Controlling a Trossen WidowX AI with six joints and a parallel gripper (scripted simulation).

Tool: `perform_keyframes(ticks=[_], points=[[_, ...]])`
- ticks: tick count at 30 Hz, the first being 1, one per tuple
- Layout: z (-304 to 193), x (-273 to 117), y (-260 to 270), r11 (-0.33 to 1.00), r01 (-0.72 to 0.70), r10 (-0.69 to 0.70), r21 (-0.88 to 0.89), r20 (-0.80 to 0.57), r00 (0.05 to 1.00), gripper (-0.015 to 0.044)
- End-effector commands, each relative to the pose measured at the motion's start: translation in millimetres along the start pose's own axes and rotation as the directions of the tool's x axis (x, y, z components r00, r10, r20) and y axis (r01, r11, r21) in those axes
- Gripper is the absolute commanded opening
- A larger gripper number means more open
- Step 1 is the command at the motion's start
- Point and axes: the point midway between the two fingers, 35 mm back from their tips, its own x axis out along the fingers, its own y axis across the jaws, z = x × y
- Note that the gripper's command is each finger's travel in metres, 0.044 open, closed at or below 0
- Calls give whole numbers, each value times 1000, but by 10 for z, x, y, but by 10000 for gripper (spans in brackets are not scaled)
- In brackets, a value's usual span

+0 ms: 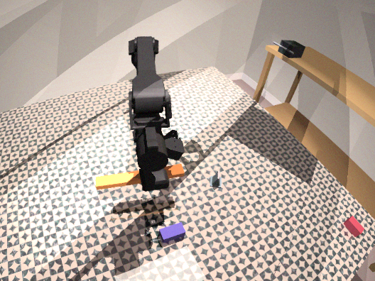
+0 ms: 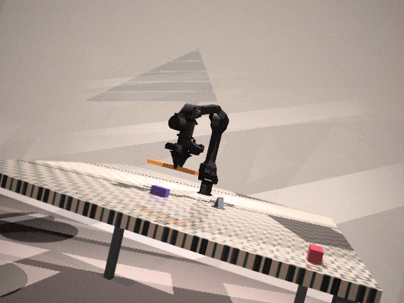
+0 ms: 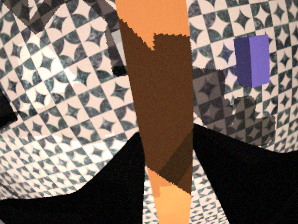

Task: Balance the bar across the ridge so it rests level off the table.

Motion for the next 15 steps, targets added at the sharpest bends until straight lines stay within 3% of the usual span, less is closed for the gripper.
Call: perform_keyframes(ticks=[1, 15], points=[[126, -1, -58, 1000, -3, 3, 24, 1, 1000, 0], [567, -13, -202, 994, -3, 2, 106, 5, 1000, 0]])
